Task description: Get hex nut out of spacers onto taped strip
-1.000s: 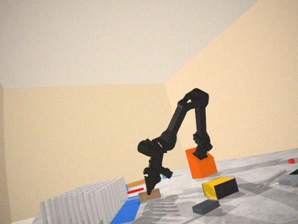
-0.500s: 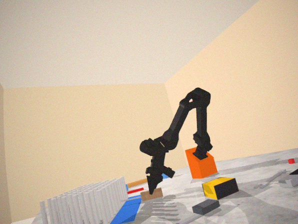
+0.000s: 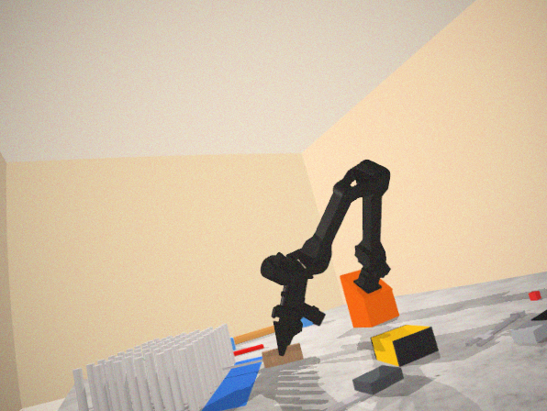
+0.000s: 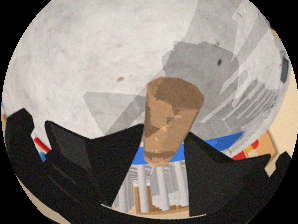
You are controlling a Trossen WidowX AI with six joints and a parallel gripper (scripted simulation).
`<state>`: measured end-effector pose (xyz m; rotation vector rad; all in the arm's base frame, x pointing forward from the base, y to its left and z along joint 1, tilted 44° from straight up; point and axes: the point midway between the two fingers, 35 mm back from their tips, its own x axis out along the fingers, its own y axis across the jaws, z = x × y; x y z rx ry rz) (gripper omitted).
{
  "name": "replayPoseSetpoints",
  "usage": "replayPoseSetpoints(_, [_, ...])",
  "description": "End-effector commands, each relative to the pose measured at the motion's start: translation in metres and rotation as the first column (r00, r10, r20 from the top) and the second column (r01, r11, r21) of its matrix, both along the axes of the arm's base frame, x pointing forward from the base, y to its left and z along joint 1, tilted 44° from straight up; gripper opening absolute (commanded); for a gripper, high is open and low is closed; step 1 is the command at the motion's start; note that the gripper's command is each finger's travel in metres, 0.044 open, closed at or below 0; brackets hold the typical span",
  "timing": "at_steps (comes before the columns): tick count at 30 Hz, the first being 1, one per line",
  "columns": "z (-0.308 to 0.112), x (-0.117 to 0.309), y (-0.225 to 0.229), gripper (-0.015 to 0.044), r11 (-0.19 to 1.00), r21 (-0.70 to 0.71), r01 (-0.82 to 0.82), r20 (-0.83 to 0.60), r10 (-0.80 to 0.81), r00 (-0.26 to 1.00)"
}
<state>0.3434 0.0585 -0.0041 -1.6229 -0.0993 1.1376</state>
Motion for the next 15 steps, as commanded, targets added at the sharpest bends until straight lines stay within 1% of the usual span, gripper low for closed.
replayPoseSetpoints(1, [0.0014, -0.0024, 0.0009, 0.0000, 1.000, 0.002, 0.005, 0.000, -0.005, 1.000])
replayPoseSetpoints(15, [0.0041, -0.0101, 0.0046, 0.0000, 1.000, 0.002, 0.004, -0.001, -0.004, 1.000])
